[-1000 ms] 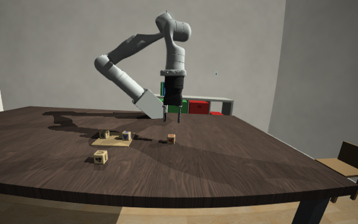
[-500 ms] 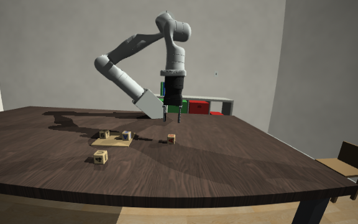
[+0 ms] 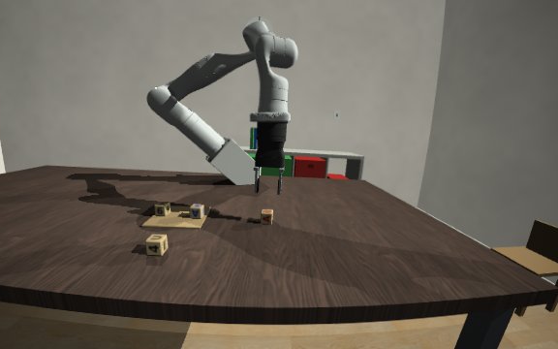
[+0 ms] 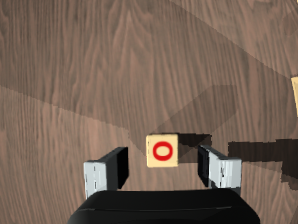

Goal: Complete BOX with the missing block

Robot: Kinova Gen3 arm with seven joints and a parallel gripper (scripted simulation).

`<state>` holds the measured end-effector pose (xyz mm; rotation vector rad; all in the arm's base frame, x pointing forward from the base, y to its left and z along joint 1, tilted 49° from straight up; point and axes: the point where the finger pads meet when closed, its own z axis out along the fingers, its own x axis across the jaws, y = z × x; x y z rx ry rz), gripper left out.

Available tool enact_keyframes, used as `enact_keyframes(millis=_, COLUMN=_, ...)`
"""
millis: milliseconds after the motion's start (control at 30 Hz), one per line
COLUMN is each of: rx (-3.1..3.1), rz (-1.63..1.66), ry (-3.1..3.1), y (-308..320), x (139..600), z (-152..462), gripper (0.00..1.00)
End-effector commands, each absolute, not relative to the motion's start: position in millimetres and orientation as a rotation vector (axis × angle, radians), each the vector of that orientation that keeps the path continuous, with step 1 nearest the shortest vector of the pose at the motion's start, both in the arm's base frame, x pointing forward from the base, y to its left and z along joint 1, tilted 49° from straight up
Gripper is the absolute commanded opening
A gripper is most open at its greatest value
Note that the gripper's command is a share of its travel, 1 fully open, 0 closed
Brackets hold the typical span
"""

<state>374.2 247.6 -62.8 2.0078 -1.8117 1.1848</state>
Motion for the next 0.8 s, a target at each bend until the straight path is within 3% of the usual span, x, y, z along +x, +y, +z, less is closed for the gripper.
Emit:
enact_keyframes(millis=0, rx=2.006, rz=1.186, ry=-1.812, y=245, x=376, z=-64, gripper=1.0)
enact_keyframes(millis=767, rx=2.006, rz=1.186, ry=-1.812, y=228, x=388, z=-84, gripper=1.0)
